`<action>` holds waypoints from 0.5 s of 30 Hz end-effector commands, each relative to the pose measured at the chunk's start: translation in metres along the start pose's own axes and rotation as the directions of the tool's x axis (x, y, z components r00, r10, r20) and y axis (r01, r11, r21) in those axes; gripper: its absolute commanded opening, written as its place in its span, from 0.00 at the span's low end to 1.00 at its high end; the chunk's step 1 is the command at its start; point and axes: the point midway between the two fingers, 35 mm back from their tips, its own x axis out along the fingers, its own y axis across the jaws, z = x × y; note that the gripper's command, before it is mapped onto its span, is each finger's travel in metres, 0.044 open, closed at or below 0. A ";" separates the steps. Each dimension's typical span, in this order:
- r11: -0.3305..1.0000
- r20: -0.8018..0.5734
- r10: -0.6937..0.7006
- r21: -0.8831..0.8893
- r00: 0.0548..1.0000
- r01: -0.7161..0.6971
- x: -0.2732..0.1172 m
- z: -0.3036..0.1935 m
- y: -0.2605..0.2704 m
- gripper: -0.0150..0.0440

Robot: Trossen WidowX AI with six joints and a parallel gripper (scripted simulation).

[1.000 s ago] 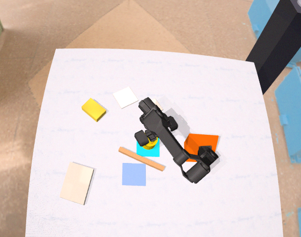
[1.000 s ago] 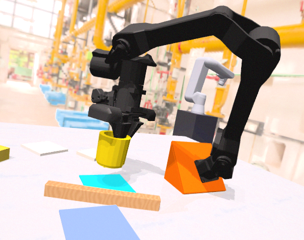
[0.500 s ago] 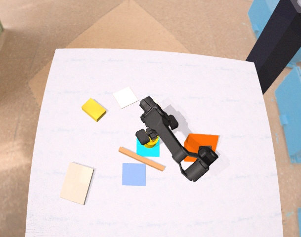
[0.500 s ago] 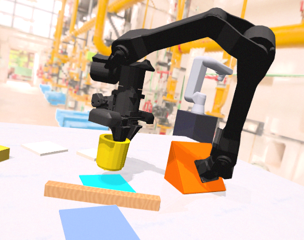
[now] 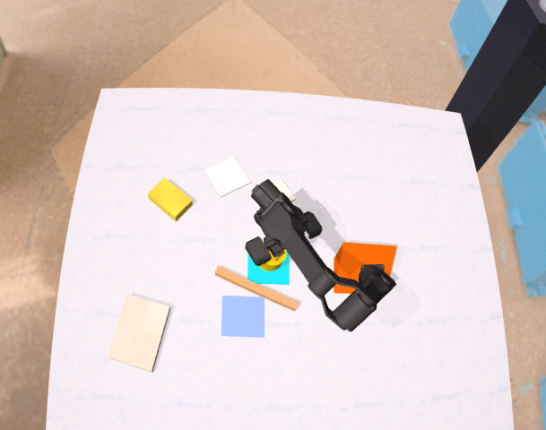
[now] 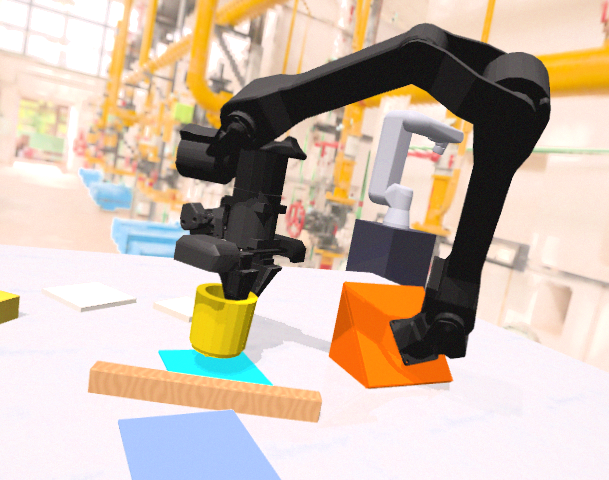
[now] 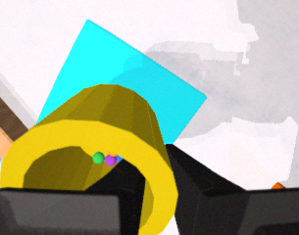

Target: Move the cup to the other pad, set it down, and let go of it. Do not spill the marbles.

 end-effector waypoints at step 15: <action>1.000 -0.005 0.004 0.010 1.000 -0.004 0.022 -0.002 -0.002 0.25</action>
